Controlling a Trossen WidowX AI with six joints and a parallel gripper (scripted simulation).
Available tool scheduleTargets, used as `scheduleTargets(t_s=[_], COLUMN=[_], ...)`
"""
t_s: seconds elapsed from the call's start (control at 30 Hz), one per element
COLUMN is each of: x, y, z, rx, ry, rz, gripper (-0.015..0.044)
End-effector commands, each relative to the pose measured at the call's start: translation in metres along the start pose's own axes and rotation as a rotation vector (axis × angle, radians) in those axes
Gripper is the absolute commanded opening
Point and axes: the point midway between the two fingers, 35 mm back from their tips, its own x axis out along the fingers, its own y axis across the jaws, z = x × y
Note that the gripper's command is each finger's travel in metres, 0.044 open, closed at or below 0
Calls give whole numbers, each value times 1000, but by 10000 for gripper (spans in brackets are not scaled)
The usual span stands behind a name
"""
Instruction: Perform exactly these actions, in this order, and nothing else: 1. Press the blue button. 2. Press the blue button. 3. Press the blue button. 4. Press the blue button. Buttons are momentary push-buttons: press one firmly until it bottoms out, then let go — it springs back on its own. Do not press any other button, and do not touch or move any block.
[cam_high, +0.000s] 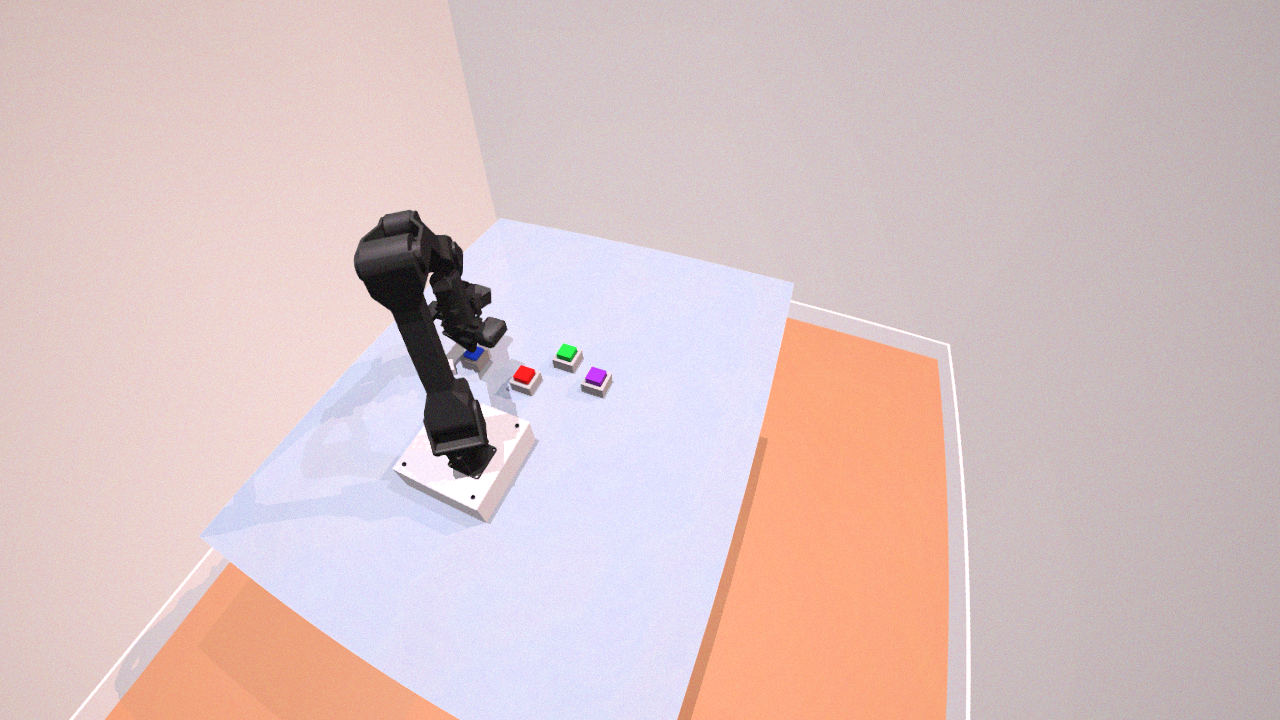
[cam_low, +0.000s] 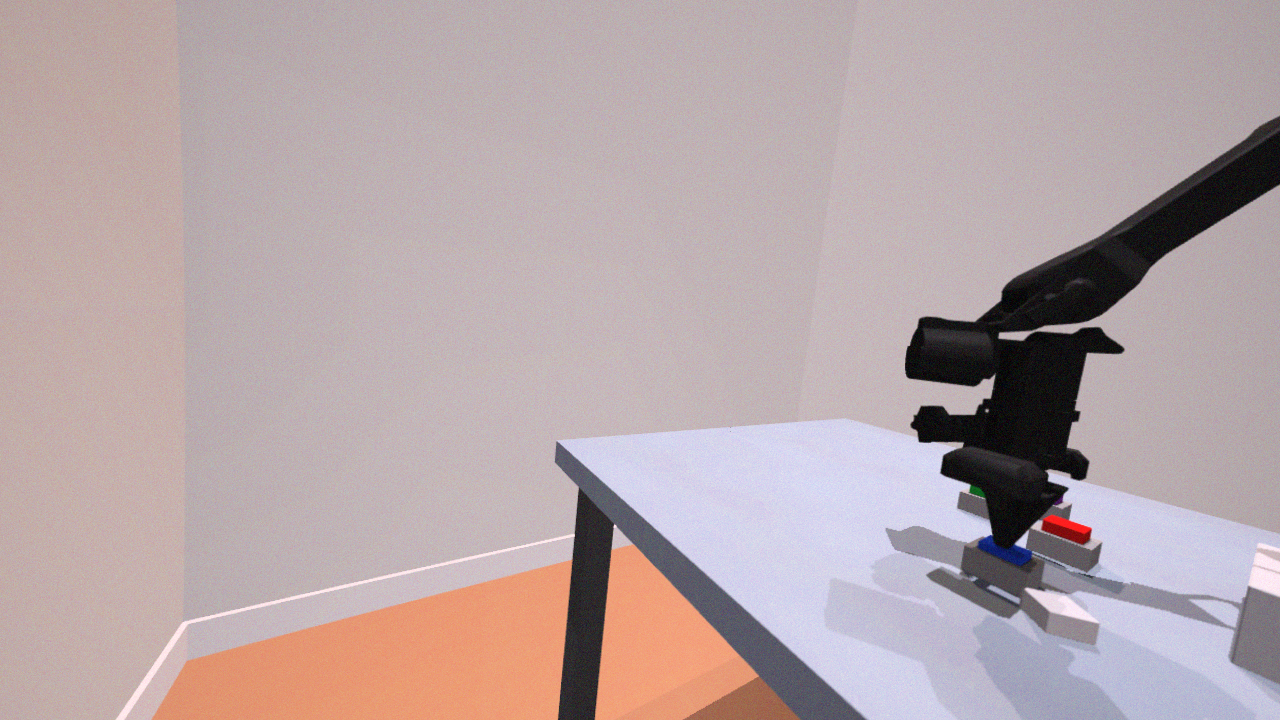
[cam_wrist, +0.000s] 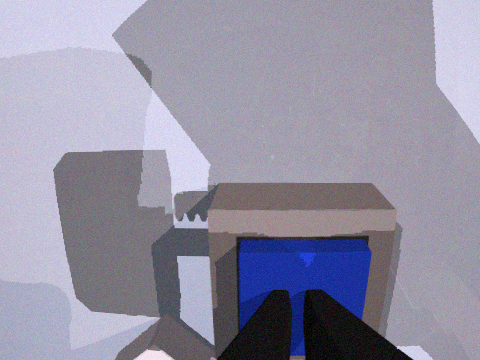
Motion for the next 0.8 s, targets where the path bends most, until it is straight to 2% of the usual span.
scheduleTargets(t_s=[0.0, 0.1, 0.23, 0.77], x=[1, -2, -32, -16], y=[-1, 0, -1, -1], z=[-1, 0, -1, 0], rx=[4, 0, 4, 4], ry=[2, 0, 2, 2], rz=[-6, -1, -6, -6], gripper=[20, 20, 20, 20])
